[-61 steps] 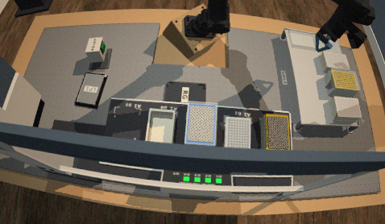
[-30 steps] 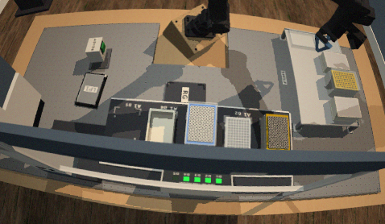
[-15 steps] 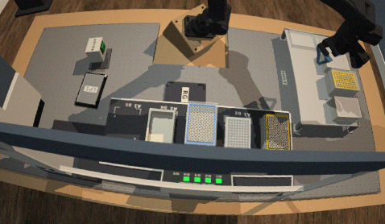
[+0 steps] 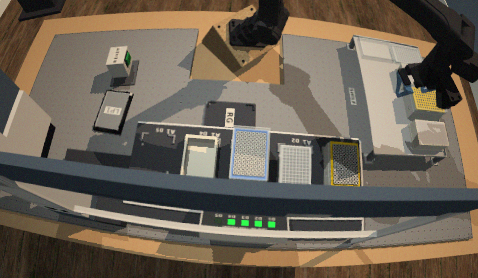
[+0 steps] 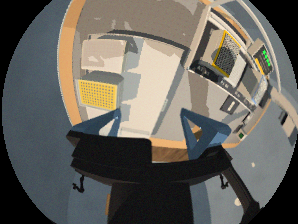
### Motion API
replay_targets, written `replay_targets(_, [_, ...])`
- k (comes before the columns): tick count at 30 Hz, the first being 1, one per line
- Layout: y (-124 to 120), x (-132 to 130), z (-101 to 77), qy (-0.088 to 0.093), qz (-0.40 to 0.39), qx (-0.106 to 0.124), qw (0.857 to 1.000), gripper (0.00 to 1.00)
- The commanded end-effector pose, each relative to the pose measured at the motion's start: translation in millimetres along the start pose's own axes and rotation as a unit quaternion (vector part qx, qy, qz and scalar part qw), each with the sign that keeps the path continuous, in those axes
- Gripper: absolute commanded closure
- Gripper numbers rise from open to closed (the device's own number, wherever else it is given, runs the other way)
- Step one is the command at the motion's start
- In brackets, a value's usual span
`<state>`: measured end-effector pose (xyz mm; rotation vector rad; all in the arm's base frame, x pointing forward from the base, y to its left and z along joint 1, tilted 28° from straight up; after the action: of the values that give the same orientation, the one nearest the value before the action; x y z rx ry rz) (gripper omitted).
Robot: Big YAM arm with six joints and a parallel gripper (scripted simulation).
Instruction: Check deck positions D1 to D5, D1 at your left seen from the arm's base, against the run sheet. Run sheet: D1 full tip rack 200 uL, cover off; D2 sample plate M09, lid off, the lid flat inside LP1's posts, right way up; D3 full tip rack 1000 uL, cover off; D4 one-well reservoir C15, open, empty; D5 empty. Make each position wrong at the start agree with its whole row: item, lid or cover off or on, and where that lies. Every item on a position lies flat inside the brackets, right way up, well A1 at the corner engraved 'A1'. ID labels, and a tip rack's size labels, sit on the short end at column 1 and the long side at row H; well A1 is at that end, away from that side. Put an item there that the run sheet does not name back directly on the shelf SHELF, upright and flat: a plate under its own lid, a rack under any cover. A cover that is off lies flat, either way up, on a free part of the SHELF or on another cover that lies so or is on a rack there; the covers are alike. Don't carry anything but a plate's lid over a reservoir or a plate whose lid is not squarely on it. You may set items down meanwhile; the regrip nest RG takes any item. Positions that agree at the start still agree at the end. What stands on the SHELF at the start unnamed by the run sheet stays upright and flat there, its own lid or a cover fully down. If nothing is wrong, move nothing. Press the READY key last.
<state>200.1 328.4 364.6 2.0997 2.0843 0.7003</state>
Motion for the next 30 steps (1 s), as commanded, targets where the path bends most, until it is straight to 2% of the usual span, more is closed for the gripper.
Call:
replay_targets(1, [25.1,18.1,-21.8,0.033,0.053,-0.019,0.998,0.0])
replay_targets(3, [17.0,23.5,-23.8,0.038,0.062,-0.015,0.997,0.0])
replay_targets(5, [17.0,23.5,-23.8,0.038,0.062,-0.015,0.997,0.0])
replay_targets(14, [19.5,20.9,-27.1,0.041,0.155,-0.016,0.987,0.0])
replay_targets(30, [19.5,20.7,-27.4,0.041,0.154,-0.016,0.987,0.0])
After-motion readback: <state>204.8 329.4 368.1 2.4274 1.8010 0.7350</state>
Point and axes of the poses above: the point where the finger pads meet when closed, its own z axis out along the fingers, its own x axis across the jaws, y = z × x, the point moved 4 cm from there along -z, back along the fingers, and after that the axes turned 6 degrees about z, right-handed, at the moved point
